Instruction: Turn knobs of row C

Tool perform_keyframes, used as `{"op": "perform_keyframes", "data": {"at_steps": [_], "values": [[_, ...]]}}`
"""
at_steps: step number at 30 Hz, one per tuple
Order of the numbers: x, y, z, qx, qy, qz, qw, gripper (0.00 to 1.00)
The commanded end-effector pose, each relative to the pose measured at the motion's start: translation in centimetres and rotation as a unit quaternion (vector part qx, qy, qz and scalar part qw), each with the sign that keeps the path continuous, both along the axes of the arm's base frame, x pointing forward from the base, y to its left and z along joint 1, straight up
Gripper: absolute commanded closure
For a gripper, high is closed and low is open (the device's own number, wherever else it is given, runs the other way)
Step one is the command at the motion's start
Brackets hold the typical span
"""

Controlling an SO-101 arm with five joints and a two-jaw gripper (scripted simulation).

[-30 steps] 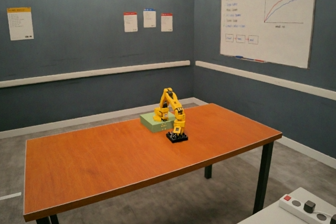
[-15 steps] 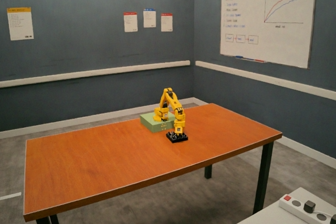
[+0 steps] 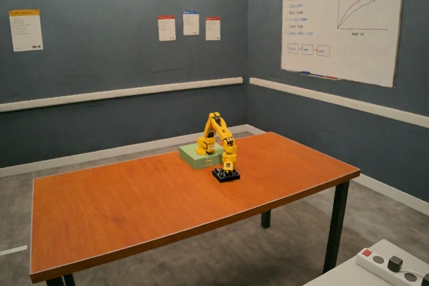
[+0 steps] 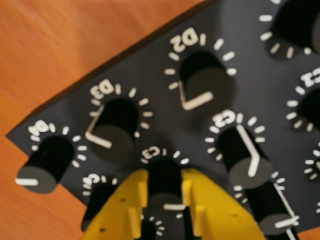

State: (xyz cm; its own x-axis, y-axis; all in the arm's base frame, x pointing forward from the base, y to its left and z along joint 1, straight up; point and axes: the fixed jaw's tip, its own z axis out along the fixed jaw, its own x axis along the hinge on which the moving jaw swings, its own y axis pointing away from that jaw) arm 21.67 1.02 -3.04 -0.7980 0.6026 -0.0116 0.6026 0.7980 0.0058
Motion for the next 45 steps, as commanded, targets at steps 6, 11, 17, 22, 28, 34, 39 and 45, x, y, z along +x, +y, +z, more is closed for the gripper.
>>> {"op": "perform_keyframes", "data": {"at_steps": [6,11,17,22,28,34,39,45], "values": [[-0.3,-0.1,-0.15,0.001,0.006,0.003,1.0,0.99],[-0.28,-0.08,-0.15,0.001,0.006,0.003,1.0,0.97],[-0.26,-0.05,-0.15,0.001,0.006,0.003,1.0,0.95],[-0.24,-0.01,-0.15,0.001,0.006,0.003,1.0,0.93],[-0.22,0.01,-0.14,0.001,0.006,0.003,1.0,0.92],[-0.22,0.01,-0.14,0.001,0.006,0.003,1.0,0.92],[-0.22,0.01,-0.1,0.001,0.006,0.003,1.0,0.92],[-0.19,0.01,0.22,0.001,0.006,0.003,1.0,0.92]]}}
